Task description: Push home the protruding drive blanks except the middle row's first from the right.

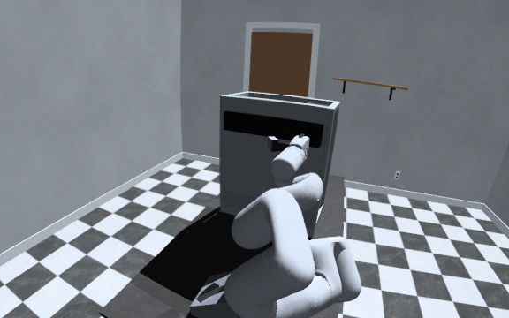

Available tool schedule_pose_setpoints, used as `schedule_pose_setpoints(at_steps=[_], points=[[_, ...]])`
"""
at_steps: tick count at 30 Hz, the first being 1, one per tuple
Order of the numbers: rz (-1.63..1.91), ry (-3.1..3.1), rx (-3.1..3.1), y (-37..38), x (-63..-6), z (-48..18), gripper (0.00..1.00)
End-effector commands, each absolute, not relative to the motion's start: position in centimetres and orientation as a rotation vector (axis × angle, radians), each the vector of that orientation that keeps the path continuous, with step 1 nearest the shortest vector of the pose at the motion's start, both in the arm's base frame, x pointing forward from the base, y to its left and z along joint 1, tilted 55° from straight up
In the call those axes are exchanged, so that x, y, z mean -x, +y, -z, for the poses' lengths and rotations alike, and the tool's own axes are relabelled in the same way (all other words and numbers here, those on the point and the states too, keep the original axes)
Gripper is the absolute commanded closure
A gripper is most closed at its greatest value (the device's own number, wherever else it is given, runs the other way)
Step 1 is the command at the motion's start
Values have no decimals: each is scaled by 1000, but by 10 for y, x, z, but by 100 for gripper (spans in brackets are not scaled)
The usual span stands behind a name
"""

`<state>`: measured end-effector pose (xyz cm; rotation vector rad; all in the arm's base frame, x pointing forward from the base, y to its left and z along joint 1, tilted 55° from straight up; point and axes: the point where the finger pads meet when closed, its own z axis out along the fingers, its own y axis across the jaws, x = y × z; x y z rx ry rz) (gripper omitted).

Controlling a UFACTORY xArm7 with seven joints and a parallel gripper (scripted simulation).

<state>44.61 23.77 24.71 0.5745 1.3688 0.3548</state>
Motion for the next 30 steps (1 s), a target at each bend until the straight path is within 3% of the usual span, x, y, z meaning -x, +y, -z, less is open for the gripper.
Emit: schedule_pose_setpoints(at_steps=[1,30], points=[[-359,1369,-574,239,-447,-248,100],[-359,1369,-574,236,-466,-250,100]])
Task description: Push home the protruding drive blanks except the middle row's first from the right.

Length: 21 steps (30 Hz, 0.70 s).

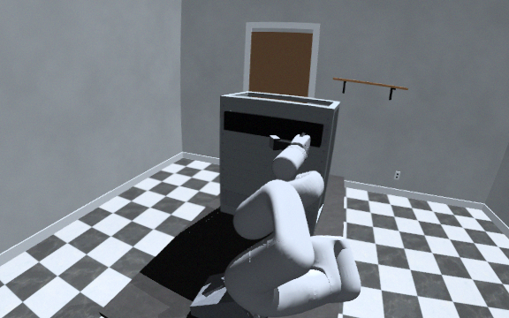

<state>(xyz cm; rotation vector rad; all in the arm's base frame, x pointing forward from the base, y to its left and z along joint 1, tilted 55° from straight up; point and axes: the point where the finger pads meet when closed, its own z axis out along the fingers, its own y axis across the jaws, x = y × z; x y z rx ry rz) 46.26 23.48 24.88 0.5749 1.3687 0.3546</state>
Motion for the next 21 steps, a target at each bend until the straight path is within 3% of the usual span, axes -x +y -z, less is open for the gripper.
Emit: schedule_pose_setpoints(at_steps=[1,21], points=[[-359,1369,-574,236,-466,-250,100],[-359,1369,-574,234,-476,-251,100]])
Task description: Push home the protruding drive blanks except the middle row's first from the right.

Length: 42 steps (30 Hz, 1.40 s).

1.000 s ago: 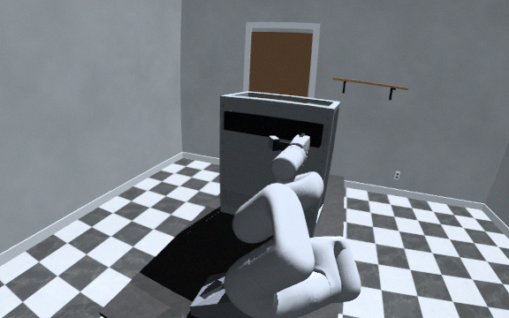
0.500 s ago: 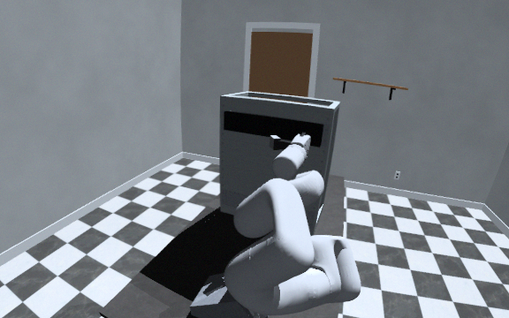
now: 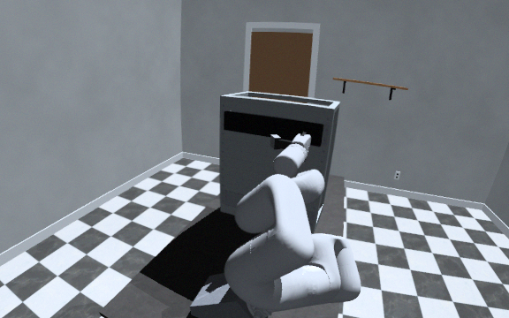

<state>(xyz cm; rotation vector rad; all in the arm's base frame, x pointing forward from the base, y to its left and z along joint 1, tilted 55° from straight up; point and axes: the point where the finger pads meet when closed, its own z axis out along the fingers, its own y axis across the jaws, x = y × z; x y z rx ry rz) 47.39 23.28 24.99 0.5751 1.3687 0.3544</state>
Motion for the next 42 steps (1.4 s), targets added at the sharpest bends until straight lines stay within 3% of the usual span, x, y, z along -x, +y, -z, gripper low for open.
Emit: schedule_pose_setpoints(at_steps=[1,42], points=[[-359,1369,-574,234,-476,-251,100],[-359,1369,-574,233,-482,-252,100]])
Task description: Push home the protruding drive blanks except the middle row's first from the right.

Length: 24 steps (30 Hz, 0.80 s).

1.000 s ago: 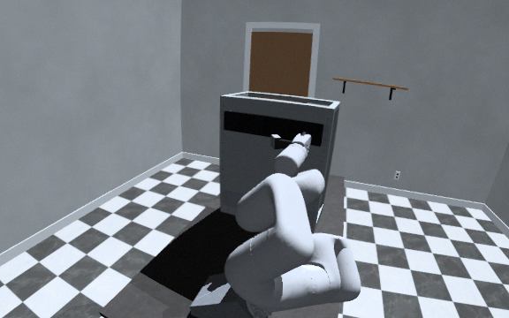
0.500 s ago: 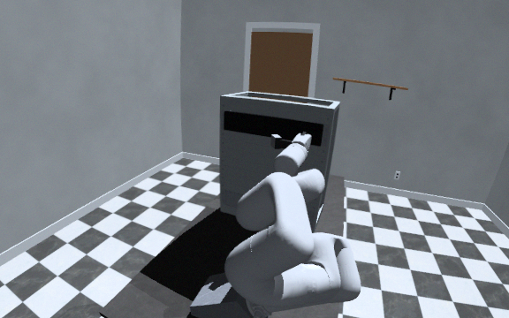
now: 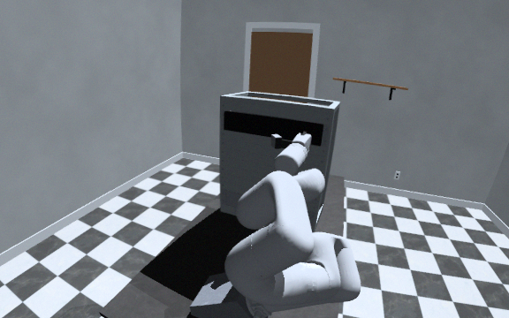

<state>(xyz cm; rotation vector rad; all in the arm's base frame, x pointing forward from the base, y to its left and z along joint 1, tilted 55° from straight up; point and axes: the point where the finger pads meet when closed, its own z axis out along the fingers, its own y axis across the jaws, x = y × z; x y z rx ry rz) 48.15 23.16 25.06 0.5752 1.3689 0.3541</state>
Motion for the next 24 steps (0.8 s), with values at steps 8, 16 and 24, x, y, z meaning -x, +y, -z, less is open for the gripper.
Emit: schedule_pose_setpoints(at_steps=[8,16,24], points=[[-359,1369,-574,233,-484,-252,100],[-359,1369,-574,233,-484,-252,100],[-359,1369,-574,232,-487,-252,100]])
